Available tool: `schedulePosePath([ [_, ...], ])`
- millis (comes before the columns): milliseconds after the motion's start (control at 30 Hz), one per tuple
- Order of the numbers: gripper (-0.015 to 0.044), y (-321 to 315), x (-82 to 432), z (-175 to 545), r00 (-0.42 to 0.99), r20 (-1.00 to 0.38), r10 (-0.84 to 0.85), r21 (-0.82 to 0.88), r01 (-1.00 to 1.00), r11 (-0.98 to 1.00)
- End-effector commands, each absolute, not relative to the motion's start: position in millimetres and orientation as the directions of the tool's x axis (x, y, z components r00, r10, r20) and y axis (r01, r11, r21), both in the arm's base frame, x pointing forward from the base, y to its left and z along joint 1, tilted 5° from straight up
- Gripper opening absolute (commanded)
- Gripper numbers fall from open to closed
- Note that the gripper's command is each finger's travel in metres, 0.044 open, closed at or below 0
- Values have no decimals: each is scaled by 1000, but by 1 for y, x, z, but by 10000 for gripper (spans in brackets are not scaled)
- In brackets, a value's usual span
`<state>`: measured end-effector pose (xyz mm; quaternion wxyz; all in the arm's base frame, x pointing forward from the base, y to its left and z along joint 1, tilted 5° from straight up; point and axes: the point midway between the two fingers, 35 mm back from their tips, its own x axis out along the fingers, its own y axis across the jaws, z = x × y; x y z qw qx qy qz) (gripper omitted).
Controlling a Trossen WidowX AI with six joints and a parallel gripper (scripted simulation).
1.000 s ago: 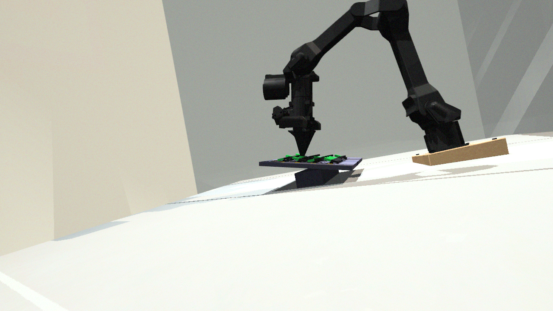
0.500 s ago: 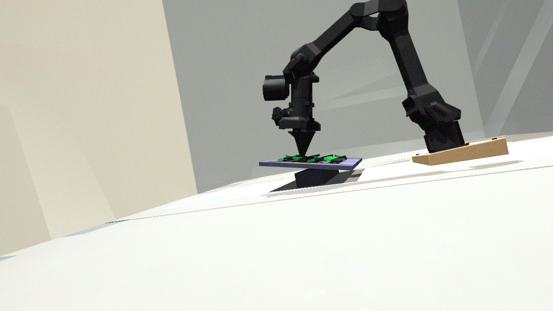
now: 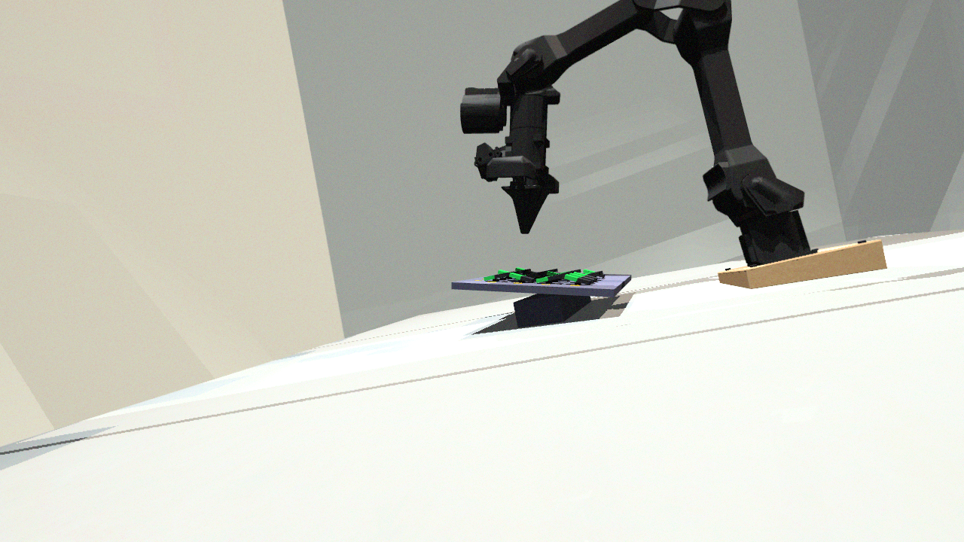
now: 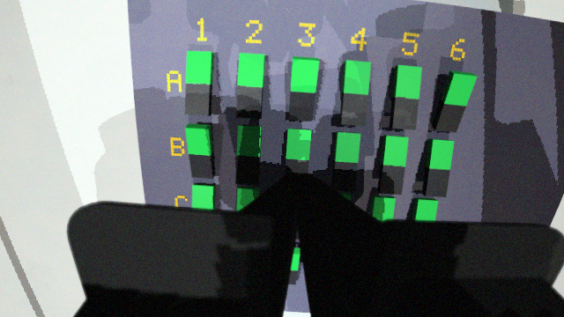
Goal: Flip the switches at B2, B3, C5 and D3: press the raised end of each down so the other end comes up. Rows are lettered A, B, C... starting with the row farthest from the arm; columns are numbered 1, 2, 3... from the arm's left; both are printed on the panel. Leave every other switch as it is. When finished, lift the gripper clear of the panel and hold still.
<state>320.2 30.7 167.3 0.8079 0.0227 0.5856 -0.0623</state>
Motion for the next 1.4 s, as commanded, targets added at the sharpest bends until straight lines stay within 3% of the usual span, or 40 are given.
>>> schedulePosePath([
  [0,0,28,314,170,294,-952,-82,-44,134,990],
  [267,0,-20,253,154,289,-953,-87,-50,134,990],
  [1367,0,-25,268,100,314,-945,-91,-51,134,990],
])
